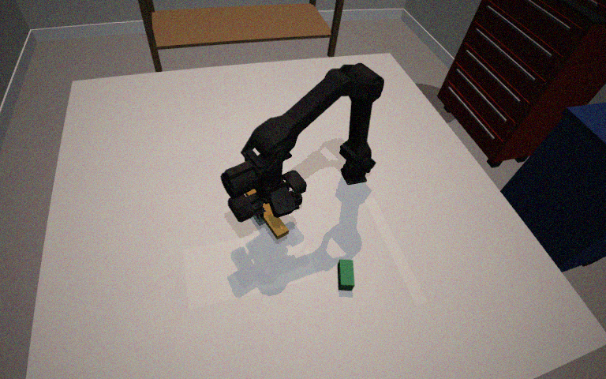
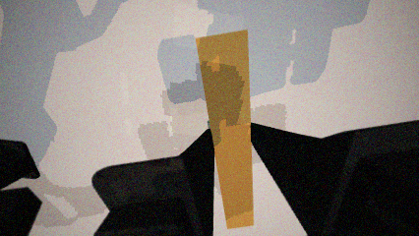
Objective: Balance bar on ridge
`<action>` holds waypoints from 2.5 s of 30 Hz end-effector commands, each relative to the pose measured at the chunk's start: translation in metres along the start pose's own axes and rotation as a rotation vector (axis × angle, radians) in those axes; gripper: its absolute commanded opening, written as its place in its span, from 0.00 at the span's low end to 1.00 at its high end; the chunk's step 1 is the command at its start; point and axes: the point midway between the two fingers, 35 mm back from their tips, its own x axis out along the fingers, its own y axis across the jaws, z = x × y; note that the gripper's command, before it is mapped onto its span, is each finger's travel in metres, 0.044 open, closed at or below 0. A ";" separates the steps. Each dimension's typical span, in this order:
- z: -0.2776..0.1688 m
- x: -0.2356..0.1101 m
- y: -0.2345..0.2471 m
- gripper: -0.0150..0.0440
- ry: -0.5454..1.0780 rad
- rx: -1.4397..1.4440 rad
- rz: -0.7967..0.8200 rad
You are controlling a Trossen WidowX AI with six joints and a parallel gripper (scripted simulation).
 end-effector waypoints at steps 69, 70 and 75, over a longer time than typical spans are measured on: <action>0.000 0.000 0.000 0.75 0.000 0.000 0.000; 0.000 0.000 0.000 0.79 0.000 0.000 0.000; 0.000 0.000 0.000 1.00 0.000 0.000 0.000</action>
